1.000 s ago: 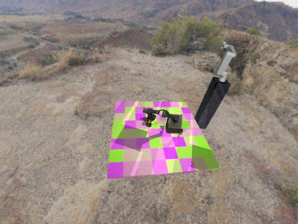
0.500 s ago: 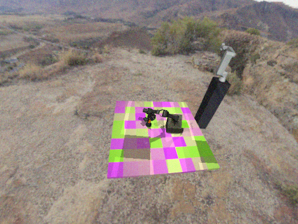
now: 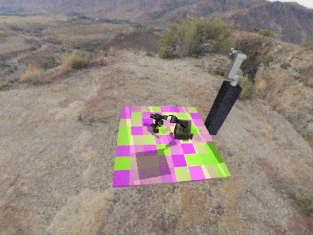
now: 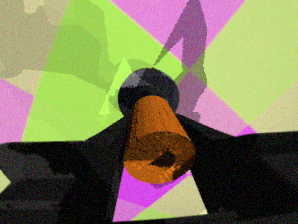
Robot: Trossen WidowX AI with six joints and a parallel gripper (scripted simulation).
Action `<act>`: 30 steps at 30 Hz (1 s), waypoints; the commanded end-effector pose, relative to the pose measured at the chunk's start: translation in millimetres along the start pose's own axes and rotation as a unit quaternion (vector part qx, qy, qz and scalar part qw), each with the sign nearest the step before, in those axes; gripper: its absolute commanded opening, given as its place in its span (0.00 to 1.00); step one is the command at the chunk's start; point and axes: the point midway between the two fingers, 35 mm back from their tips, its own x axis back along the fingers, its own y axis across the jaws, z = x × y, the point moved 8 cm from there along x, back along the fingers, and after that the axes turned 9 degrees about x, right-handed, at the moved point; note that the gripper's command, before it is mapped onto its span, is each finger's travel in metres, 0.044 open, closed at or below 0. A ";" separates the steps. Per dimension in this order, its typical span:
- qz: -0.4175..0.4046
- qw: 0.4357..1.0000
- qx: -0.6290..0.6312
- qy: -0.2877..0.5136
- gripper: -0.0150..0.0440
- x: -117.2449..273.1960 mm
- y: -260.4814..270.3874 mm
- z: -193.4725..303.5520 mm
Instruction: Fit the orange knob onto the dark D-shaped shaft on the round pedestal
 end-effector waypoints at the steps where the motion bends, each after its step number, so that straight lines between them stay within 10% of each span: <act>1: 0.001 1.000 0.004 0.000 0.25 -0.6 0.3 -0.2; 30: 0.001 0.994 0.108 0.000 0.25 -0.1 -0.2 0.1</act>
